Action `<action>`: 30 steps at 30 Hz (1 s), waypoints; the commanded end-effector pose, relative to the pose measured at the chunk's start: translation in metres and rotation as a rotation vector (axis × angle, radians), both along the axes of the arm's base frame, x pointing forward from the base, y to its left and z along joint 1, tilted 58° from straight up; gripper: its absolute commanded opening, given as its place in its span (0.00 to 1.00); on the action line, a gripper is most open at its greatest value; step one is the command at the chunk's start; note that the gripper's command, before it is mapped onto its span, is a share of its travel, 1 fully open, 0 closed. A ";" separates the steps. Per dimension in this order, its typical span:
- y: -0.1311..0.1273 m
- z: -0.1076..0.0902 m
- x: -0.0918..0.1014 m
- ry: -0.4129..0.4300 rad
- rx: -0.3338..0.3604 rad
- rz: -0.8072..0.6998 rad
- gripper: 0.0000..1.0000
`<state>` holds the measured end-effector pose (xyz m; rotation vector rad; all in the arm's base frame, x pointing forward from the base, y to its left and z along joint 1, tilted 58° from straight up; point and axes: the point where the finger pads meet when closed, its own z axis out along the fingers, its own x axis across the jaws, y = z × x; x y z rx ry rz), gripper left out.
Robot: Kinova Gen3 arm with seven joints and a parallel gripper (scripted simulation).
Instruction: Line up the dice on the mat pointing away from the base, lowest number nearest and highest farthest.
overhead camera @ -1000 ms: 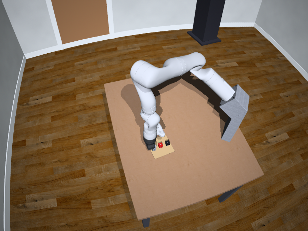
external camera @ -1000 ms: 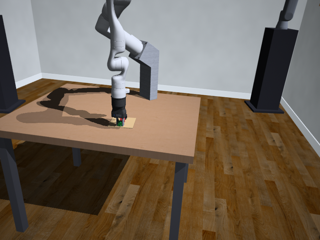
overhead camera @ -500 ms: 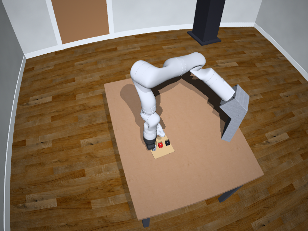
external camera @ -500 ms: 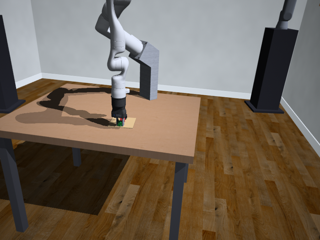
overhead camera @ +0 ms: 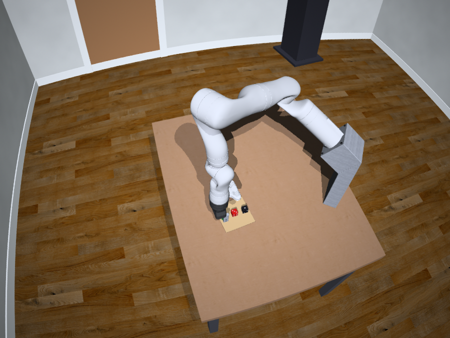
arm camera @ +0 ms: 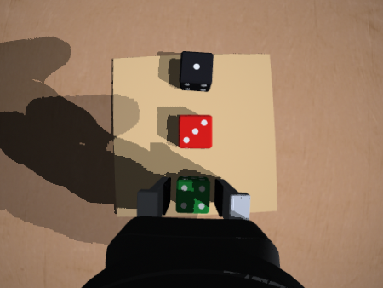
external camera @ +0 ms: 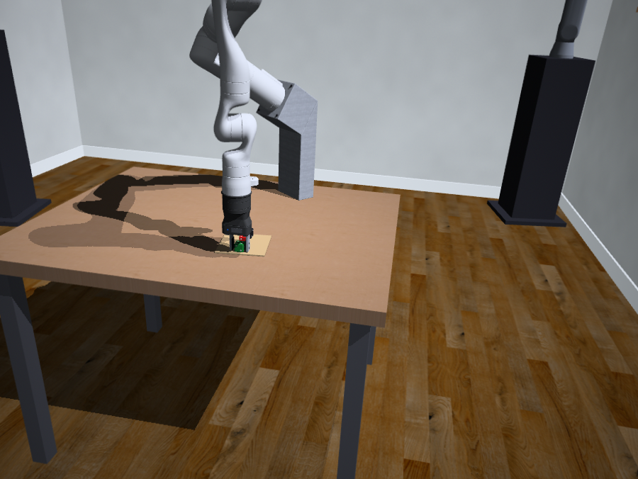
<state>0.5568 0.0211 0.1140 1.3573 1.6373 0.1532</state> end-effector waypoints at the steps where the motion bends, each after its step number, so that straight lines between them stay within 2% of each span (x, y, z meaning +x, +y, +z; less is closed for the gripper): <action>1: 0.001 0.000 0.000 0.000 0.000 0.001 0.79; 13: 0.003 0.003 -0.004 0.000 0.000 0.001 0.79; 18: 0.012 0.013 -0.018 0.000 0.000 0.001 0.79; 20: 0.012 0.013 -0.018 0.000 0.000 0.001 0.79; 30: 0.035 0.040 -0.055 0.000 0.000 0.001 0.79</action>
